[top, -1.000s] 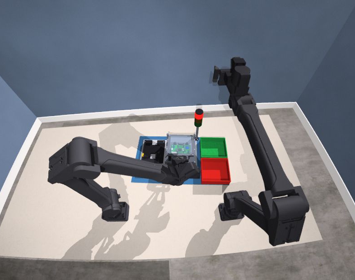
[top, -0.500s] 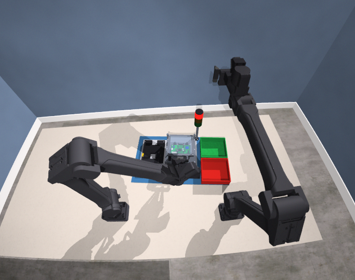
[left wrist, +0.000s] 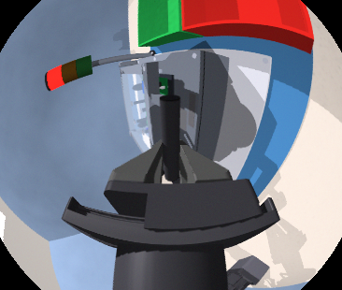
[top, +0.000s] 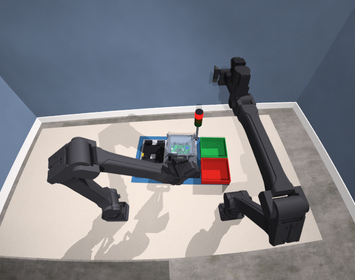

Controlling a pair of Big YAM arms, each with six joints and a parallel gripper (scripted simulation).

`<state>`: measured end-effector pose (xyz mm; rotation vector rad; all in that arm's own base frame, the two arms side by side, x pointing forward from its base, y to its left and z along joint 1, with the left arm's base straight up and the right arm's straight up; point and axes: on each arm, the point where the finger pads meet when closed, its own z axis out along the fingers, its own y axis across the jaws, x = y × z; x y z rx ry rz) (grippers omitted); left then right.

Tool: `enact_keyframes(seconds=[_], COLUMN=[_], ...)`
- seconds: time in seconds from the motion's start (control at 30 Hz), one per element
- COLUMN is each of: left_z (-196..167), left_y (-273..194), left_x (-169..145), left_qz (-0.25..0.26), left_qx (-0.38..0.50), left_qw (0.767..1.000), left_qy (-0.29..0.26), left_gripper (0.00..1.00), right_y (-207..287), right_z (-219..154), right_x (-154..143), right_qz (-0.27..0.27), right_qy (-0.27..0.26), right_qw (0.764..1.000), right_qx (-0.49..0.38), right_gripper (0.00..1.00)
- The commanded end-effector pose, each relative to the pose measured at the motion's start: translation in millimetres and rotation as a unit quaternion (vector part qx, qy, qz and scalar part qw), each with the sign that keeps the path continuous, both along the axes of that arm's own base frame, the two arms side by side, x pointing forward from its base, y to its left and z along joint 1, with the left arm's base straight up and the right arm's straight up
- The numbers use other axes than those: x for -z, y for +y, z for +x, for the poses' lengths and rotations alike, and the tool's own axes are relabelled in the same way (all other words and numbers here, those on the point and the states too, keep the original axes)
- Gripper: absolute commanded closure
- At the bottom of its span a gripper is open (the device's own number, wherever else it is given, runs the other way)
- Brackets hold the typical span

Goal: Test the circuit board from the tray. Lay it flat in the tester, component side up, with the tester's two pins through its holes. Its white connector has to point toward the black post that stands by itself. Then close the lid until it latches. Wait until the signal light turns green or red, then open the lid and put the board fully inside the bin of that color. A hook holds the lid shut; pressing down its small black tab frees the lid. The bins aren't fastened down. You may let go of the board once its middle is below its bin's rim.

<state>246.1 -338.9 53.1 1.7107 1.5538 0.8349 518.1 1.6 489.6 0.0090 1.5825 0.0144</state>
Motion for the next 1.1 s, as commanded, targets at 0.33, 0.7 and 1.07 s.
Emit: enact_keyframes(seconds=[0.33,0.7,1.07], left_z=[12,18,21], left_y=[-11,-10,-11], left_x=[-55,-79,-88], left_qz=[-0.024,-0.010,-0.011], left_qx=[-0.004,0.004,0.005], left_qw=[0.997,0.992,0.989], left_qy=[0.066,0.127,0.147], left_gripper=[0.91,0.91,0.91], right_y=[-2,-2,-2], right_z=[0,0,0], right_x=[-9,-9,-9], right_qz=[-0.007,-0.007,-0.007], right_qy=[-0.011,-0.011,-0.011], right_qw=[1.000,1.000,1.000], right_qx=[0.002,0.002,0.002], right_gripper=[0.00,0.00,0.00])
